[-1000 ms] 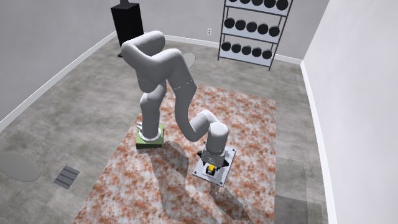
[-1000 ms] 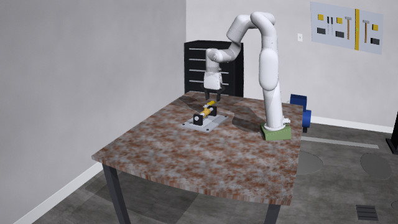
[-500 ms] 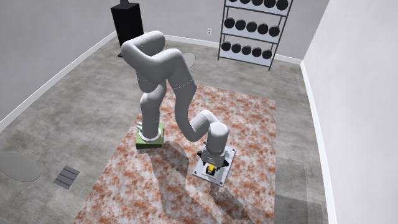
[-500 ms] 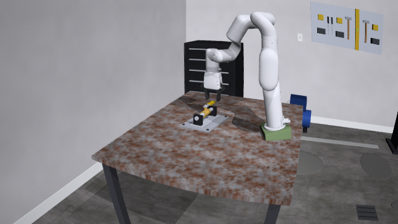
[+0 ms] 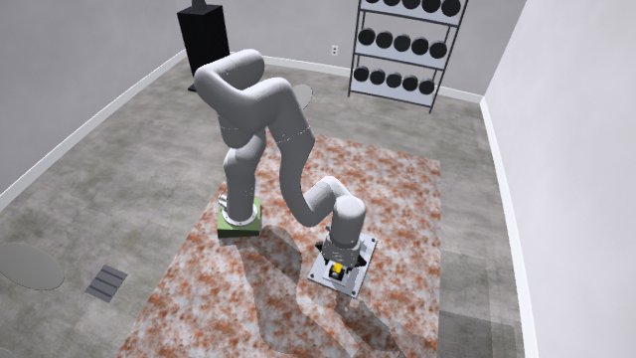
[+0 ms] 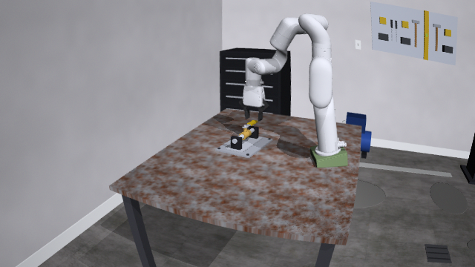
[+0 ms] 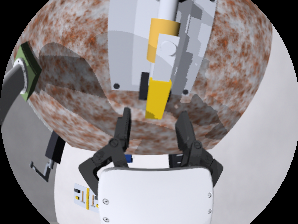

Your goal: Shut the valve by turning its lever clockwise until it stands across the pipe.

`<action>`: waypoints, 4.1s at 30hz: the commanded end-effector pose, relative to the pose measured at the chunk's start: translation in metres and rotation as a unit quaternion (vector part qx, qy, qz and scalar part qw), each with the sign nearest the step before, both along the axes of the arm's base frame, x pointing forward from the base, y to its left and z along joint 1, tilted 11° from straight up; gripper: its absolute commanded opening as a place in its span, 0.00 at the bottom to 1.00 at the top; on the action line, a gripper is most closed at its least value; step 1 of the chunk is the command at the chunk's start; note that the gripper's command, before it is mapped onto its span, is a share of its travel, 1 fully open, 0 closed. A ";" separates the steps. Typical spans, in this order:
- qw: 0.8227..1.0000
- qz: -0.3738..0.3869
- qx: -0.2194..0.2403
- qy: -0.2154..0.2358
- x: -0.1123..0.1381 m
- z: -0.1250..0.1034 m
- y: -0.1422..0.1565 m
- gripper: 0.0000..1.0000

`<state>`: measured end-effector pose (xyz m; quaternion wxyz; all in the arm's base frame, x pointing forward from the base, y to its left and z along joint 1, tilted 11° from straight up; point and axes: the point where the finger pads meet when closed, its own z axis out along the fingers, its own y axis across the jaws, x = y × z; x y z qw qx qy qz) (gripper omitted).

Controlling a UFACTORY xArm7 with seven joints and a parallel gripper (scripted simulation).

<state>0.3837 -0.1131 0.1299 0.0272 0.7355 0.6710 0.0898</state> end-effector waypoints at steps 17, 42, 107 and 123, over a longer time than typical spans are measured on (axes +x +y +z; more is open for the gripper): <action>1.000 0.000 0.000 -0.002 0.001 0.001 -0.001 0.68; 1.000 0.000 0.000 -0.002 0.003 -0.010 0.000 0.68; 1.000 0.000 0.000 -0.002 0.005 -0.022 0.001 0.00; 1.000 0.000 0.000 -0.002 0.005 -0.022 0.001 0.00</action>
